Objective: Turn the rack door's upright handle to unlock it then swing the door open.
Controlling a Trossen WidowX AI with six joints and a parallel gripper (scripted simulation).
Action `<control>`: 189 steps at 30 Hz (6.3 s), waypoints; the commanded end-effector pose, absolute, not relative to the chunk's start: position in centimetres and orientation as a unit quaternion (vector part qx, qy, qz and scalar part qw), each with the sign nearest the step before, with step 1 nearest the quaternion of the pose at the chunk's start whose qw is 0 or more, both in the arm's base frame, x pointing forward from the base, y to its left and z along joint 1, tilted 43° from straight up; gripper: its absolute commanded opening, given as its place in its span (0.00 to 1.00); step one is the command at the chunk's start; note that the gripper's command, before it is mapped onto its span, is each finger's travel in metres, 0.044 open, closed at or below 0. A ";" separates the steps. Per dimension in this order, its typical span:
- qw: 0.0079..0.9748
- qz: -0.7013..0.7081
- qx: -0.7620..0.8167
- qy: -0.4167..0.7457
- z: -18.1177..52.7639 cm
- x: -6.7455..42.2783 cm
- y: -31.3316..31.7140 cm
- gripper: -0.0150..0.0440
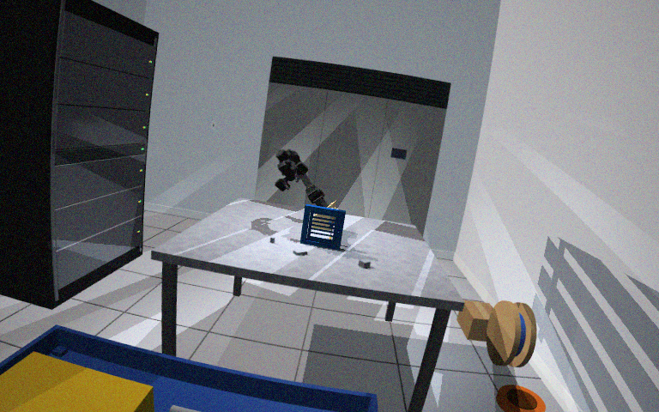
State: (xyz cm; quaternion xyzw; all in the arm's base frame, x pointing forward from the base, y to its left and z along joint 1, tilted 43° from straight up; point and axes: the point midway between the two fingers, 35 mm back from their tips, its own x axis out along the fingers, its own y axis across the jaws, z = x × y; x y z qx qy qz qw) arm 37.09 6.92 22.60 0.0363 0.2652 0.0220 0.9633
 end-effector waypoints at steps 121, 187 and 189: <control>0.672 -0.205 -0.299 0.646 -1.8 29.6 14.9 0.37; 0.141 0.412 -0.721 0.538 -1.8 29.6 14.9 0.31; 0.141 0.412 -0.721 0.538 -1.8 29.6 14.9 0.40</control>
